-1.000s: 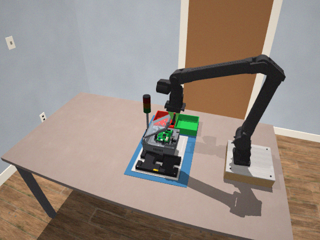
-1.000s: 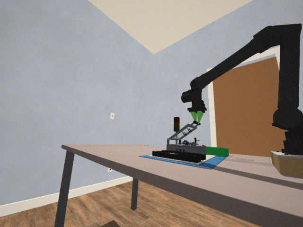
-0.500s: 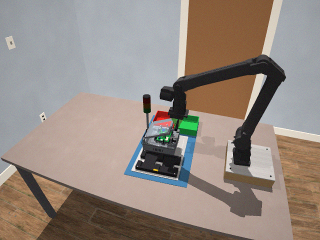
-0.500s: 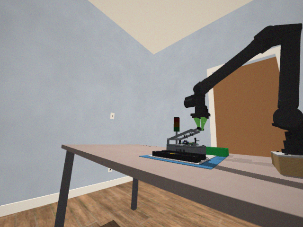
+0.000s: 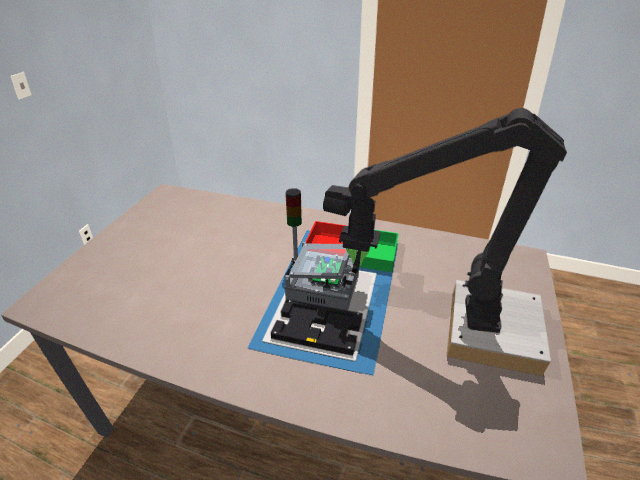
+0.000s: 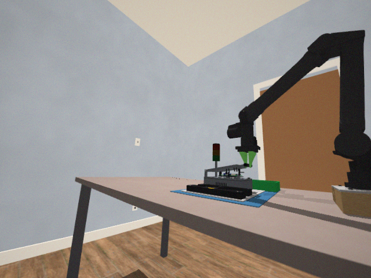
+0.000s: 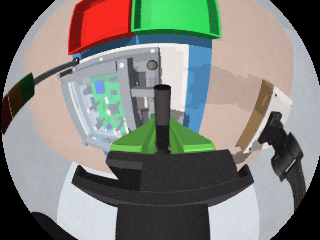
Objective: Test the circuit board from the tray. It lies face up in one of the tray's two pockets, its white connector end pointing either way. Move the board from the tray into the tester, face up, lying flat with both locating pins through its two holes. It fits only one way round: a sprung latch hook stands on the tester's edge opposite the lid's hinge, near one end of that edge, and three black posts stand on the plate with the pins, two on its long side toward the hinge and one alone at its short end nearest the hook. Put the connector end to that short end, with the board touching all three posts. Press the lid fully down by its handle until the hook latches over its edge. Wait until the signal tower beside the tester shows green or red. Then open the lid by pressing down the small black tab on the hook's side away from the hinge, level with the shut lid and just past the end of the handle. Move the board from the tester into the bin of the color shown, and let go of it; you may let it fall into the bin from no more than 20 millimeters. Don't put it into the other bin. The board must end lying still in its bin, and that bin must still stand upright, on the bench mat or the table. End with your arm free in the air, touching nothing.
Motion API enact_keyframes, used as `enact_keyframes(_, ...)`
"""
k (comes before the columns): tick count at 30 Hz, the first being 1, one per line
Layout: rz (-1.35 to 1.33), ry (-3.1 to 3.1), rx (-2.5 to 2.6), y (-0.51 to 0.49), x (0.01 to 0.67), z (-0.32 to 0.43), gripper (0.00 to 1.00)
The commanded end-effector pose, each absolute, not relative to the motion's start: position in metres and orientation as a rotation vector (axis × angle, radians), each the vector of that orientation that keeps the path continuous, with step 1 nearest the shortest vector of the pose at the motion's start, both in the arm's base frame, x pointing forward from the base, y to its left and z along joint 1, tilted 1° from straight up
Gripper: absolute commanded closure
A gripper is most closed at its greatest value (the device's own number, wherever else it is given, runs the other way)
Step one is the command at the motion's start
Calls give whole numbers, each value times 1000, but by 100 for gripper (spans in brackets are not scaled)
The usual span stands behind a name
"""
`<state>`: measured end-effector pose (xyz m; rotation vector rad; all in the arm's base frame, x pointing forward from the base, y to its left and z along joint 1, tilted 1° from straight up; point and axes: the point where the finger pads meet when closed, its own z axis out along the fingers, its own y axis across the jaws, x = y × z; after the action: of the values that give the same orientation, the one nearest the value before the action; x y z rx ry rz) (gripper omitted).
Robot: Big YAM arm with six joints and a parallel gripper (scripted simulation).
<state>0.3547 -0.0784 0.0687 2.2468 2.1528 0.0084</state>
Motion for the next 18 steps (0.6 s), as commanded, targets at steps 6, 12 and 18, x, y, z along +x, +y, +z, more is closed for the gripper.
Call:
enact_keyframes(6, 6, 2158, 2248, -80, 356, 46, 100)
enact_keyframes(12, 6, 2158, 2248, -80, 355, 39, 100)
enact_keyframes(18, 6, 2158, 2248, -80, 355, 36, 100)
